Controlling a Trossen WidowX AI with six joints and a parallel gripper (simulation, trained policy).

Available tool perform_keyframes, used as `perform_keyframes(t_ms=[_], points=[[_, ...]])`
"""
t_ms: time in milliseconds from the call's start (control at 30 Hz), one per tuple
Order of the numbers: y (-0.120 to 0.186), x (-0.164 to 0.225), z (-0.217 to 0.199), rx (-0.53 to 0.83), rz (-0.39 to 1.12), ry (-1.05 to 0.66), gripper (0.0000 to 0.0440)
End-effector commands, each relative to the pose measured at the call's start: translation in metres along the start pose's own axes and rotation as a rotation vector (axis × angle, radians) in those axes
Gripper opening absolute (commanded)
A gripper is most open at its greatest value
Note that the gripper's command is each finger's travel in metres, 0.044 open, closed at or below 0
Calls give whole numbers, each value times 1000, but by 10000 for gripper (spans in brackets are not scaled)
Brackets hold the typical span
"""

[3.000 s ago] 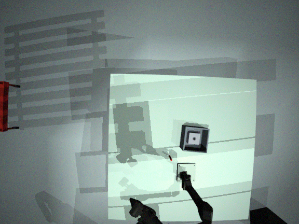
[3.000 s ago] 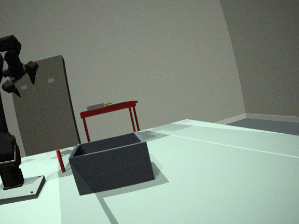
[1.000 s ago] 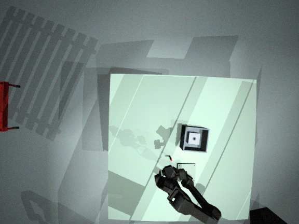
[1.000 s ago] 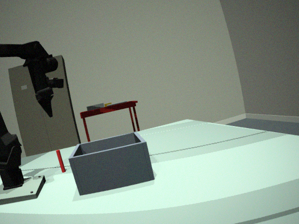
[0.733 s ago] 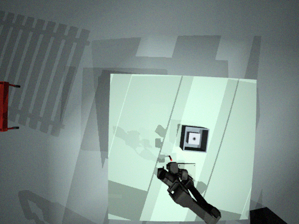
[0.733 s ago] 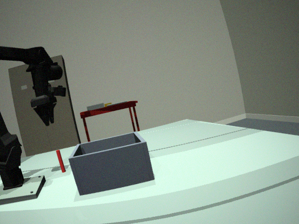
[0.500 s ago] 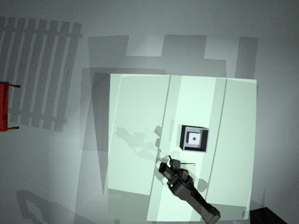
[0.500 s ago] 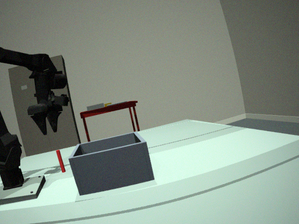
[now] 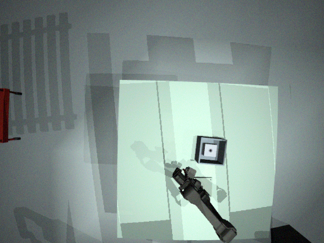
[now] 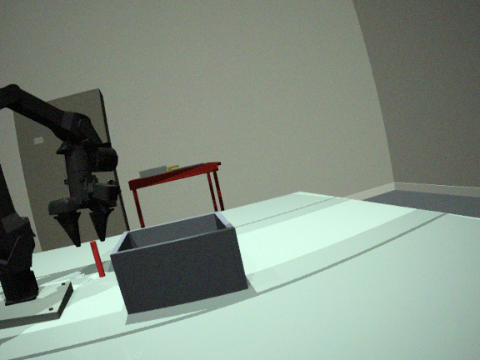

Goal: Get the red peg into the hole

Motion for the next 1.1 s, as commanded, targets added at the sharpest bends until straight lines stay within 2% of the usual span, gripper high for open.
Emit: perform_keyframes(t_ms=[0, 200, 300, 533, 833, 1067], points=[[-20, -2, 2, 13, -20, -29, 440], [-45, -4, 5, 10, -50, -44, 438], [-55, -4, 5, 18, -55, -44, 407], [-72, -2, 3, 51, -43, -50, 228], [-77, -2, -4, 113, -27, -61, 2], [-54, -16, -9, 120, -103, -52, 0]])
Point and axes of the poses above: the point midway between the two fingers, 35 mm back from their tips, its own y axis back along the fingers, its own z axis across the jaws, x = y × z, the point moved 3 cm from there along y, back along the fingers, and after that the axes turned 5 degrees about y, right-handed, at the moved point
